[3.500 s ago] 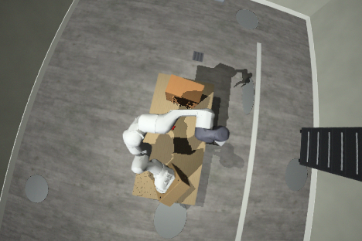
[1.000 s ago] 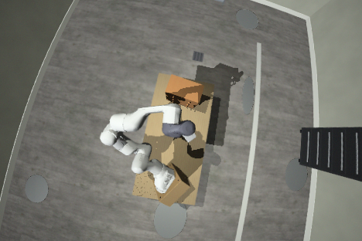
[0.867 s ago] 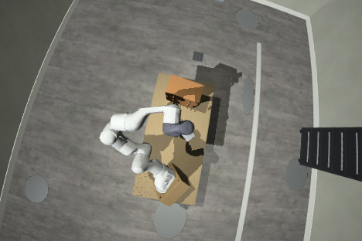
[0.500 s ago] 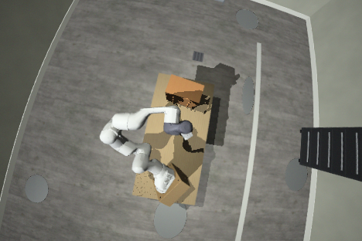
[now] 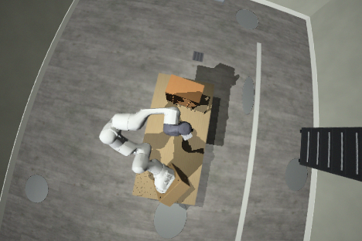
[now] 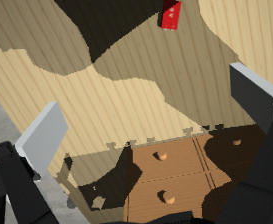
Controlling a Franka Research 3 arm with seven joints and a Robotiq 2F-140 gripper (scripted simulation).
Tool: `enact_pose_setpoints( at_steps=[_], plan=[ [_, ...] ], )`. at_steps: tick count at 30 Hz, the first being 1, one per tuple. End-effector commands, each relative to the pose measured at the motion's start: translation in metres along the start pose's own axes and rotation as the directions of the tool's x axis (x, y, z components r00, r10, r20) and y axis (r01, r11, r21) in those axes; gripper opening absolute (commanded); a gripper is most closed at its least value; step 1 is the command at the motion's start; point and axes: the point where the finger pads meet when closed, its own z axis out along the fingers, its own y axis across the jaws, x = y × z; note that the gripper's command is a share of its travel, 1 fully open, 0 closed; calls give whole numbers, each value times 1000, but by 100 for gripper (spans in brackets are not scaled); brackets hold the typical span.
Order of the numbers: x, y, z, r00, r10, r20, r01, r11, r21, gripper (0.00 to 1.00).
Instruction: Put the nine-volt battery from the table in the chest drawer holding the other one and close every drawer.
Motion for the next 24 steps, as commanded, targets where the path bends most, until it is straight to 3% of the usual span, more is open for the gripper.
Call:
enact_pose_setpoints(
  at_steps=[1,8,13,15,24],
  plan=[
    [-7,-2,4,999,3,43,-3,1000,9,100],
    [-26,-2,24,979,2,206,-4,1000,9,100],
    [-44,-2,43,932,0,362,-3,1000,9,100],
    [-44,-2,43,932,0,362,-3,1000,9,100],
    [-74,-3,74,807,-2,591,-3,1000,9,100]
  ],
)
